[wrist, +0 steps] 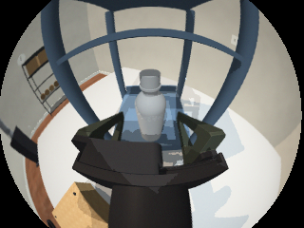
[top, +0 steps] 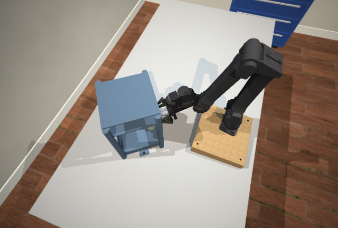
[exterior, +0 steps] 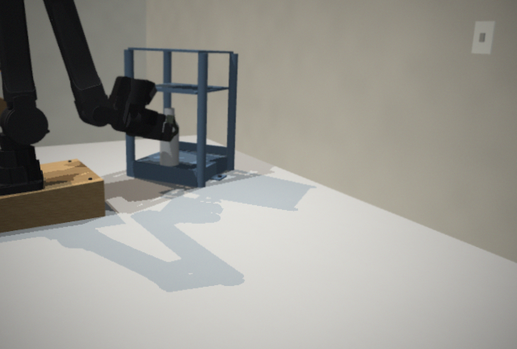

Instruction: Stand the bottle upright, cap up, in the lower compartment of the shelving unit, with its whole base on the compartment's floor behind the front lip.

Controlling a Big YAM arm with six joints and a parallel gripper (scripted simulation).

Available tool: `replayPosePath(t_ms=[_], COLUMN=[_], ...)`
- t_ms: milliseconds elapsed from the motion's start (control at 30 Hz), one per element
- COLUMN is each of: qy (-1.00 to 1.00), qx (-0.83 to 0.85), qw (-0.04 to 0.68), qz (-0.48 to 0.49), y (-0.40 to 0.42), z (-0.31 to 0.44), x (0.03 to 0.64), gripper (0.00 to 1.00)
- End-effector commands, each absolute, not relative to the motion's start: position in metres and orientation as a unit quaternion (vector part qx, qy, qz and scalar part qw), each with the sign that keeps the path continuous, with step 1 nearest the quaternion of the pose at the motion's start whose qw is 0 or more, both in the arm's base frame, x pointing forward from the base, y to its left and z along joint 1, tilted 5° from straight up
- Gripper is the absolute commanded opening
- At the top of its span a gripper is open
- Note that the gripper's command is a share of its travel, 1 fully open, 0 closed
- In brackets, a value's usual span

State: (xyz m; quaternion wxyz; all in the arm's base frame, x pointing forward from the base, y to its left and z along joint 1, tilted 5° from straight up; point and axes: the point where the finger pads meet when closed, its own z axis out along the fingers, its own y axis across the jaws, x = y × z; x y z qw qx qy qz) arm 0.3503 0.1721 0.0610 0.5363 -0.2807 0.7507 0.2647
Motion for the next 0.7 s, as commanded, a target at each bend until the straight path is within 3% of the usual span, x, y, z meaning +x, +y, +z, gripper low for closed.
replayPosePath(t_ms=[0, 667], qy=[0.741, 0.746], qx=[-0.286, -0.285], qw=[0.553, 0.545], qz=[0.253, 0.253], y=[0.162, 0.133], z=[0.07, 0.066], x=[0.349, 0.319], gripper=[0.87, 0.87])
